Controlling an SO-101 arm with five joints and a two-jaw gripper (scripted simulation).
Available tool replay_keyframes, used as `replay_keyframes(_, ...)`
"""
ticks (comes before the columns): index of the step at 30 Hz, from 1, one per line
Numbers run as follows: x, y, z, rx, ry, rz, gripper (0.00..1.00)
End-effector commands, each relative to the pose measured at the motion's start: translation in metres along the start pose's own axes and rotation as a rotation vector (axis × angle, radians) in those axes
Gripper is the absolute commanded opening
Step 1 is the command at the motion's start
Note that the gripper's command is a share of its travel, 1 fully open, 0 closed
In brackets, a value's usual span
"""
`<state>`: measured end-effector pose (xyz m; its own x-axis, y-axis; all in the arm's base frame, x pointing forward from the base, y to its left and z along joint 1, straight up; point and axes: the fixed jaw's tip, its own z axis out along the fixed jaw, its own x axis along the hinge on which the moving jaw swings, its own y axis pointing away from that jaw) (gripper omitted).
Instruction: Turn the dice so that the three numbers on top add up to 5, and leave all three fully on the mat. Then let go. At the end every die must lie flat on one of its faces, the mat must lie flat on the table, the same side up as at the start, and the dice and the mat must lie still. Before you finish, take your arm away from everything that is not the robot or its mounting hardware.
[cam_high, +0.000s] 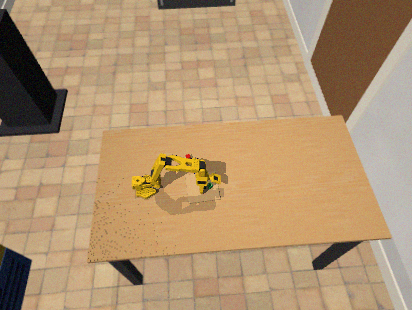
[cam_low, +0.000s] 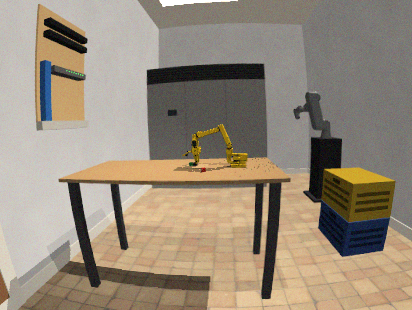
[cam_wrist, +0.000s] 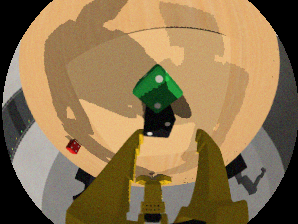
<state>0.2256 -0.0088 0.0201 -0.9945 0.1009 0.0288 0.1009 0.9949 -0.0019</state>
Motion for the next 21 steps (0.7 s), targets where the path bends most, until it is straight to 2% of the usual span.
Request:
replay_keyframes(1,-0.009,0.003,-0.028,-0.004,-0.074,0.002,0.29)
replay_keyframes(3,-0.009,0.003,-0.028,-0.004,-0.074,0.002,0.29)
replay_keyframes(8,-0.007,0.003,-0.045,-0.004,-0.077,0.002,0.29)
replay_keyframes(12,-0.005,0.003,-0.055,-0.004,-0.079,0.002,0.29)
replay_keyframes(21,-0.005,0.003,-0.058,-0.004,-0.079,0.002,0.29)
